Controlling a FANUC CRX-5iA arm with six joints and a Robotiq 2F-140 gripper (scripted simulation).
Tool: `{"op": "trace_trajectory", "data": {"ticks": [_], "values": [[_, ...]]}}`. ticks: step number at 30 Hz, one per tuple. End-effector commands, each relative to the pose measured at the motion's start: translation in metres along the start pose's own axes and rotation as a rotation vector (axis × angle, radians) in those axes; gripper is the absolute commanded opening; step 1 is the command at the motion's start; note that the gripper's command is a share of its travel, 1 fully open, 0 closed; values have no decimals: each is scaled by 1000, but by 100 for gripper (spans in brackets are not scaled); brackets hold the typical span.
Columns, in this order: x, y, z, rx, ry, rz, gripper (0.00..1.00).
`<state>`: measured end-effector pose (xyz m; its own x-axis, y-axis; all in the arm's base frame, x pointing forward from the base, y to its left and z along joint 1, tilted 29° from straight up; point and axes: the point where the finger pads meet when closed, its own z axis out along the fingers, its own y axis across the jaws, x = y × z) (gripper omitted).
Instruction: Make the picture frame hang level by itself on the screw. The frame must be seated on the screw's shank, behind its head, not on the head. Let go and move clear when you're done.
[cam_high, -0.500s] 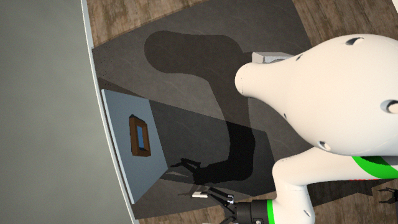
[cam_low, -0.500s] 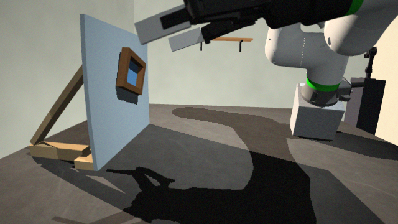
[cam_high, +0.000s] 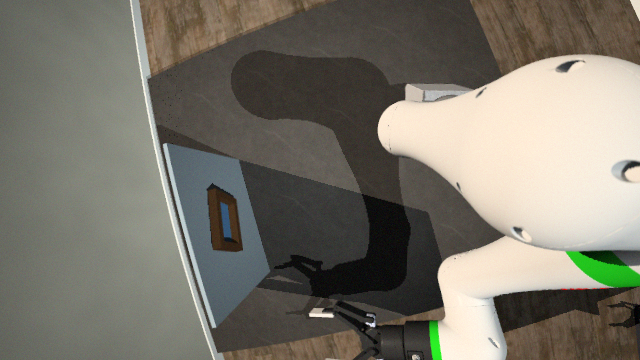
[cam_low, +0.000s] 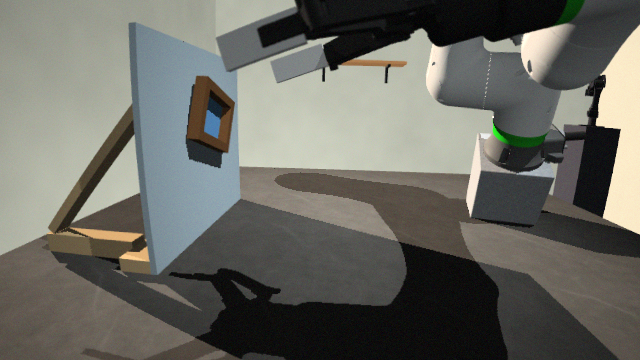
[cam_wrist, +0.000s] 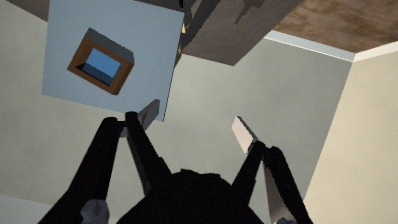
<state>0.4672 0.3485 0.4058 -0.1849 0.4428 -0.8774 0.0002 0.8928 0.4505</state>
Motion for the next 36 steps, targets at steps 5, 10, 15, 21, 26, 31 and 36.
{"op": "trace_trajectory", "data": {"ticks": [5, 10, 15, 21, 26, 31, 36], "values": [[1, -1, 1, 2, 4, 1, 100], [20, -12, 11, 27, 60, 12, 100], [67, -41, 31, 86, 201, 54, 100], [119, -69, 45, 142, 358, 128, 100], [181, -95, 52, 197, 555, 273, 100], [222, -104, 54, 220, 701, 441, 100], [235, -104, 55, 221, 754, 527, 100]]}}
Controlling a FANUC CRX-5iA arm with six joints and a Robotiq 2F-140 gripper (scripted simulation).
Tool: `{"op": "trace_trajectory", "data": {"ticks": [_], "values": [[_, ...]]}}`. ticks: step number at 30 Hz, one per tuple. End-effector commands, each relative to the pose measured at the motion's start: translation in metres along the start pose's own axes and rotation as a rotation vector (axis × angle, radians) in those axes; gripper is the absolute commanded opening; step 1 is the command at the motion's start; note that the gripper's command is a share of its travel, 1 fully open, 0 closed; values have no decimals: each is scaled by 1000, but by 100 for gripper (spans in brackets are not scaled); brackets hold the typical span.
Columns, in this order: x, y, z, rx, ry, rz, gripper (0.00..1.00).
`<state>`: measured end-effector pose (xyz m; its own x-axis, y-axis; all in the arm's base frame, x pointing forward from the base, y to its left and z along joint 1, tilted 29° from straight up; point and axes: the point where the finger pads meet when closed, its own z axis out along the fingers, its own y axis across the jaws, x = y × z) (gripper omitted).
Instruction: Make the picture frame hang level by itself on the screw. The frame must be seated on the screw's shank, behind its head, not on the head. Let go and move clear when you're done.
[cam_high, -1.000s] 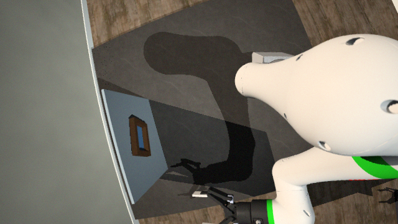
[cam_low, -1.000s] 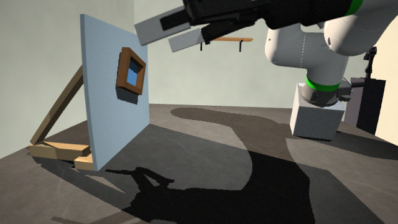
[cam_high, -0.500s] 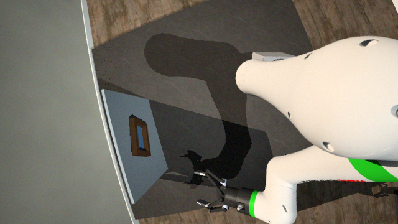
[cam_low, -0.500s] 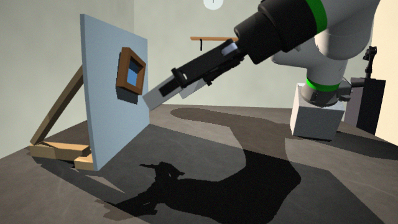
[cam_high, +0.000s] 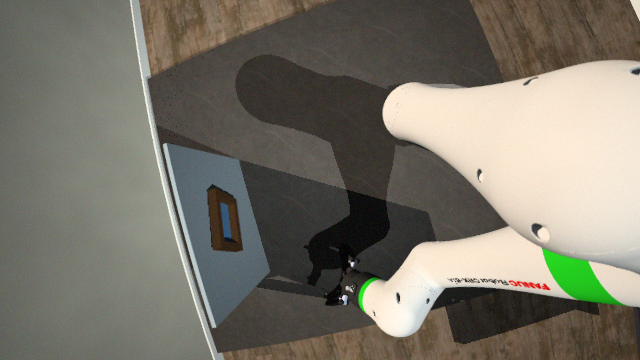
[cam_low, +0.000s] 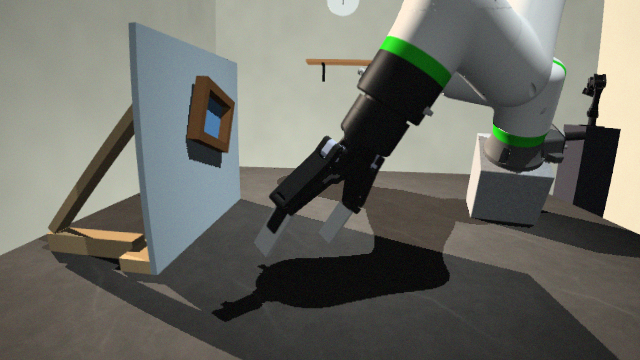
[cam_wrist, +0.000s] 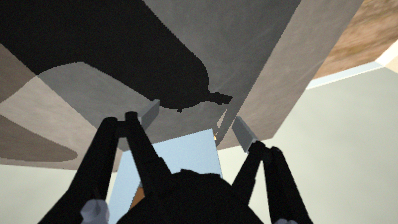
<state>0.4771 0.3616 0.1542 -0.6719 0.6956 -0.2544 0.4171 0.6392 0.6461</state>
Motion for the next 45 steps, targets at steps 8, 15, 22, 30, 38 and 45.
{"op": "trace_trajectory", "data": {"ticks": [8, 15, 22, 30, 38, 45], "values": [[10, -6, 17, -18, 119, 112, 100], [10, -6, 17, -19, 119, 113, 100], [10, -6, 17, -19, 119, 113, 100], [13, -3, 23, -51, 177, 205, 100], [2, 13, 30, -160, 271, 420, 100], [-3, 17, 30, -182, 281, 457, 100]]}}
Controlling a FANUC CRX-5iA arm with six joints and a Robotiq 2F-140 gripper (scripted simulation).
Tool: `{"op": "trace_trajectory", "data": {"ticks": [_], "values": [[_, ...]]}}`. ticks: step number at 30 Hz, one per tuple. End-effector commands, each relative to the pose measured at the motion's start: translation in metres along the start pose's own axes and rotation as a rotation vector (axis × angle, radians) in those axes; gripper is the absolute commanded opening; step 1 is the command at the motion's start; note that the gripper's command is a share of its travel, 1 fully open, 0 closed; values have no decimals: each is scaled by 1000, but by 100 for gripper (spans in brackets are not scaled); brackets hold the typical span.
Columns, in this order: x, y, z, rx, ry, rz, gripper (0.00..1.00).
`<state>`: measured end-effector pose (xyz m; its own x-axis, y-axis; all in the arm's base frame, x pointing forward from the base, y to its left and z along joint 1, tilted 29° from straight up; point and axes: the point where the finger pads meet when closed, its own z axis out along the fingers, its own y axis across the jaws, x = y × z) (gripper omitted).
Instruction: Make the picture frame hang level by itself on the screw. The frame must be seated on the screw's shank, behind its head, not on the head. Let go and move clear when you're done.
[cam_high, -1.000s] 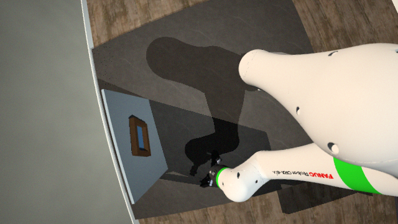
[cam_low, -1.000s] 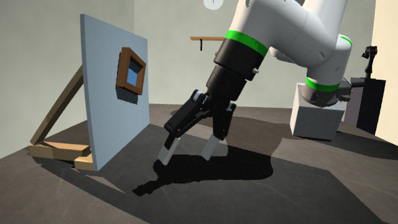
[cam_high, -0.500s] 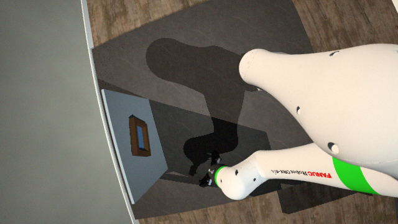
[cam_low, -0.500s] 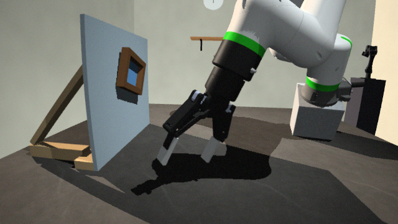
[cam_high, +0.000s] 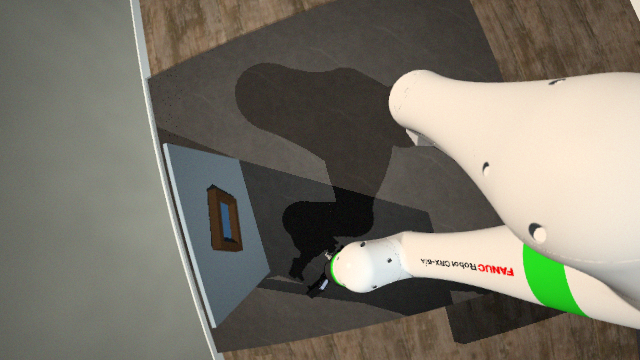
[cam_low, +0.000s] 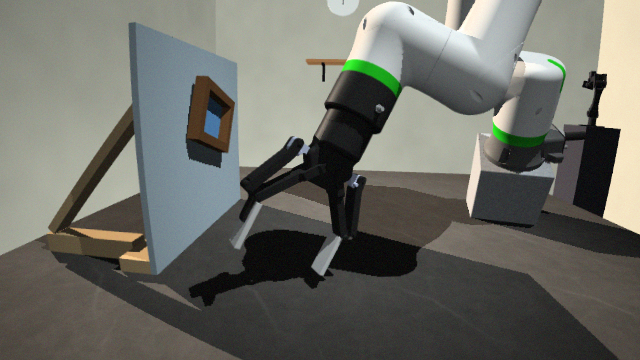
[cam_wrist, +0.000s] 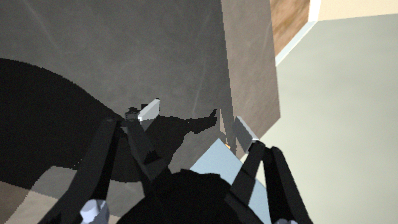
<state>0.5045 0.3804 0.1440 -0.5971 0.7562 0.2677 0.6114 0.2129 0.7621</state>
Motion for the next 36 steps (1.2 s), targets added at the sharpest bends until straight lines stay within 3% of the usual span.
{"op": "trace_trajectory", "data": {"ticks": [1, 36], "values": [[0, 0, 0, -6, -3, 0, 100], [0, 1, 1, -17, 5, 16, 100]]}}
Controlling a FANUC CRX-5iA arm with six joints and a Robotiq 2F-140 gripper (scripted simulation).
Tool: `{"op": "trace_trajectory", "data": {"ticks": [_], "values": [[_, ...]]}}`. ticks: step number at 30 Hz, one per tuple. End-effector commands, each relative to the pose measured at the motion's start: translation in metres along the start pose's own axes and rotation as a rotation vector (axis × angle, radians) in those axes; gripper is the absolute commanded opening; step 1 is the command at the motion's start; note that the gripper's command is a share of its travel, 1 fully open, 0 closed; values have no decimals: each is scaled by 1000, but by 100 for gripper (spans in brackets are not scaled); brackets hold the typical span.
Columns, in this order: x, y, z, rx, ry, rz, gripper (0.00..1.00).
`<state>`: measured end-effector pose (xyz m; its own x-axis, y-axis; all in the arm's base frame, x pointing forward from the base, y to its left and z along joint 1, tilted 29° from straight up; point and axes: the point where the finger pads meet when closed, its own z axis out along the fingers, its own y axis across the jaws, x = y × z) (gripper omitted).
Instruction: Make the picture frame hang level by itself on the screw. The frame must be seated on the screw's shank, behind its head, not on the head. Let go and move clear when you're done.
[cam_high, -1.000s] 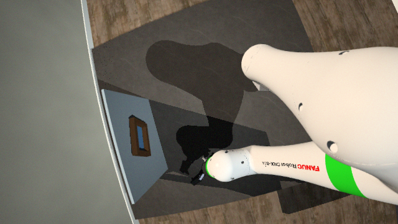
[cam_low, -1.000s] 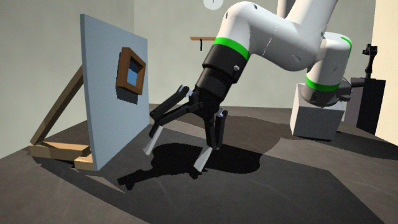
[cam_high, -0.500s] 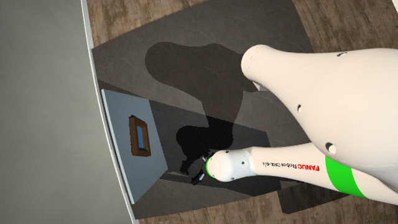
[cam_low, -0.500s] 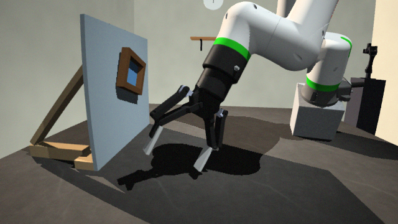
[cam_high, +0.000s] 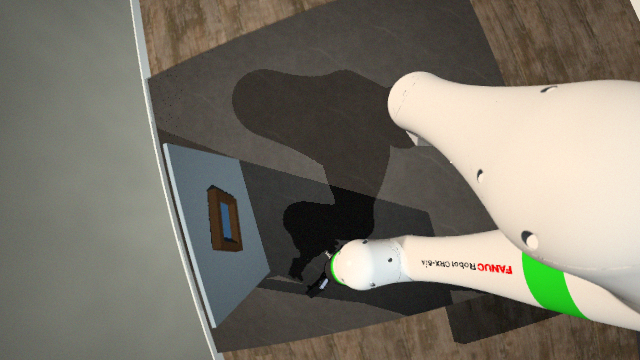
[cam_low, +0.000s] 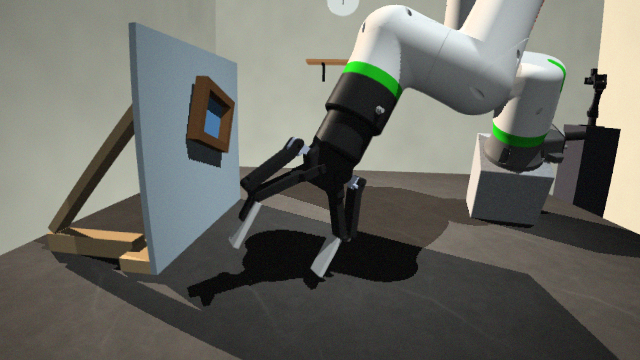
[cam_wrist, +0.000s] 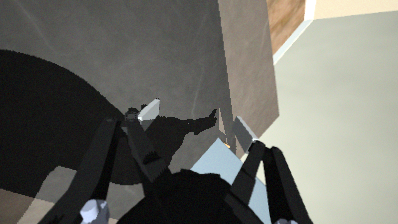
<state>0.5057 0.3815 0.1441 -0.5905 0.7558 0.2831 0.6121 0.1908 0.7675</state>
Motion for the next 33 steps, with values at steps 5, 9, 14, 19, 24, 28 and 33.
{"op": "trace_trajectory", "data": {"ticks": [5, 9, 14, 19, 24, 28, 33], "values": [[0, 0, 0, -1, 0, 0, 100], [-1, 2, 1, -18, 12, 24, 100], [-6, 13, 3, -91, 49, 111, 100], [-6, 13, 3, -93, 49, 112, 100], [-6, 14, 3, -94, 50, 113, 100], [-13, 22, 3, -148, 65, 169, 100], [-20, 29, 1, -187, 73, 205, 100]]}}
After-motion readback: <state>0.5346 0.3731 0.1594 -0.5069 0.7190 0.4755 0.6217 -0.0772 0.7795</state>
